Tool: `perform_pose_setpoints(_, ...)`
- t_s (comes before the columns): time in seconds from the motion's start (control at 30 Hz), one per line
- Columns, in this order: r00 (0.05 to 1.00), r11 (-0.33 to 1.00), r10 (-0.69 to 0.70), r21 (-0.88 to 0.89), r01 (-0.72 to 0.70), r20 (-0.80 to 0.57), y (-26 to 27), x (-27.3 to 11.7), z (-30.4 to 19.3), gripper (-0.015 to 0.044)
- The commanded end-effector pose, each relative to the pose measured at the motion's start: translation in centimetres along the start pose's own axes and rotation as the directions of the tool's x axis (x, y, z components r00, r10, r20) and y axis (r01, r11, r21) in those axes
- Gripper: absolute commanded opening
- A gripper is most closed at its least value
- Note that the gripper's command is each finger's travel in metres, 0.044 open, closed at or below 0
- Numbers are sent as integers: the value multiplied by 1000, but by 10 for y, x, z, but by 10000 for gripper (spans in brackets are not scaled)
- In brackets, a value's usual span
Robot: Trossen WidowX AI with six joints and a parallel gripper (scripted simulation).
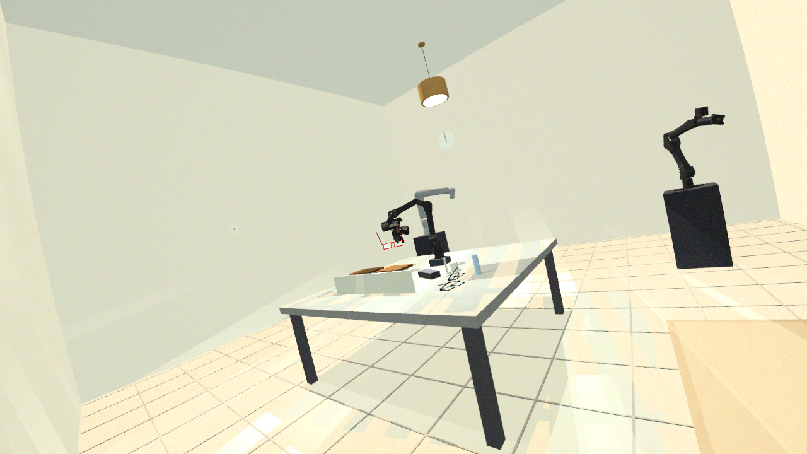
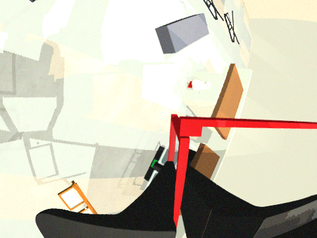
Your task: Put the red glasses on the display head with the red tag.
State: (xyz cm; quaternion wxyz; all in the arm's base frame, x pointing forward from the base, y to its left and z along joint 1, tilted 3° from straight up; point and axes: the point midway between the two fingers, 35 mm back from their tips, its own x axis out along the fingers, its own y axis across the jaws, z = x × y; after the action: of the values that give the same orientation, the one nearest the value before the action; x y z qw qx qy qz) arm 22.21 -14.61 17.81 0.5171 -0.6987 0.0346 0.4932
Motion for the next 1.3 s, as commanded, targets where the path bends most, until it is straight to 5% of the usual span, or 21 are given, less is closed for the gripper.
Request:
perform_pose_setpoints(0.0,1000,1000,5,-23,-5,4,0,1,0,0)
perform_pose_setpoints(0.53,989,775,102,-632,-12,107,-15,31,13,0)
perform_pose_setpoints(0.9,970,392,180,-916,82,164,-25,52,24,0)
perform_pose_setpoints(1.27,944,-72,259,-970,230,205,-34,72,37,0)
